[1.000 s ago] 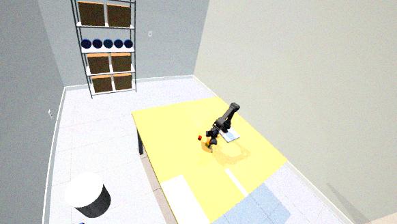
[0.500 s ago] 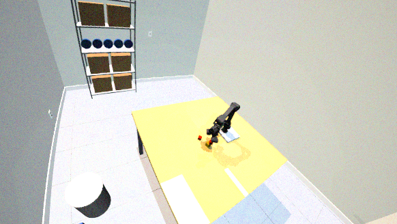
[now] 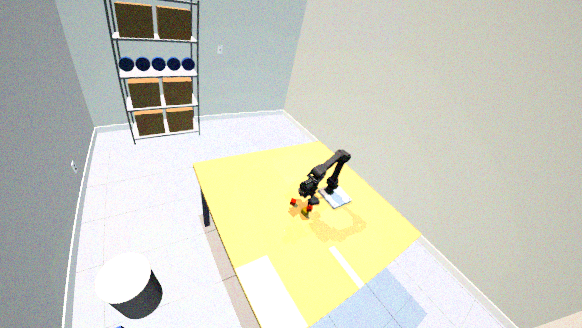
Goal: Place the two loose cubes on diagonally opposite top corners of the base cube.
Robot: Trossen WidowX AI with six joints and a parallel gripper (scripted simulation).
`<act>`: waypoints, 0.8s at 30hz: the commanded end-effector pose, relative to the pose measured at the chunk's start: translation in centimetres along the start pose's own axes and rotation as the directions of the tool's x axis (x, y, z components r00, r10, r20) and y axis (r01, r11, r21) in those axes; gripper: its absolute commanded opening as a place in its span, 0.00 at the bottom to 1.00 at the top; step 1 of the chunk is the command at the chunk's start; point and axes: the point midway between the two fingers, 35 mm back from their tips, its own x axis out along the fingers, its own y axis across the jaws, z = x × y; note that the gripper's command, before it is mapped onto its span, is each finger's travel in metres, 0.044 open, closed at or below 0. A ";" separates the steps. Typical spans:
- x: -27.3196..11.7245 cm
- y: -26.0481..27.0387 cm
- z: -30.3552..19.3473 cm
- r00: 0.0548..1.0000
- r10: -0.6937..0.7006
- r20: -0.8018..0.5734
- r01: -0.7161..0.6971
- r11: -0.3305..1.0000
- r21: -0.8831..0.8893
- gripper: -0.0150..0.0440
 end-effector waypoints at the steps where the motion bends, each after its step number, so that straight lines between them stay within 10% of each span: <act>1: -0.5 -0.9 0.9 1.000 0.003 0.001 -0.003 0.991 -0.136 0.70; 24: -2.7 -7.6 5.1 1.000 -0.001 0.005 0.005 0.584 -0.812 0.70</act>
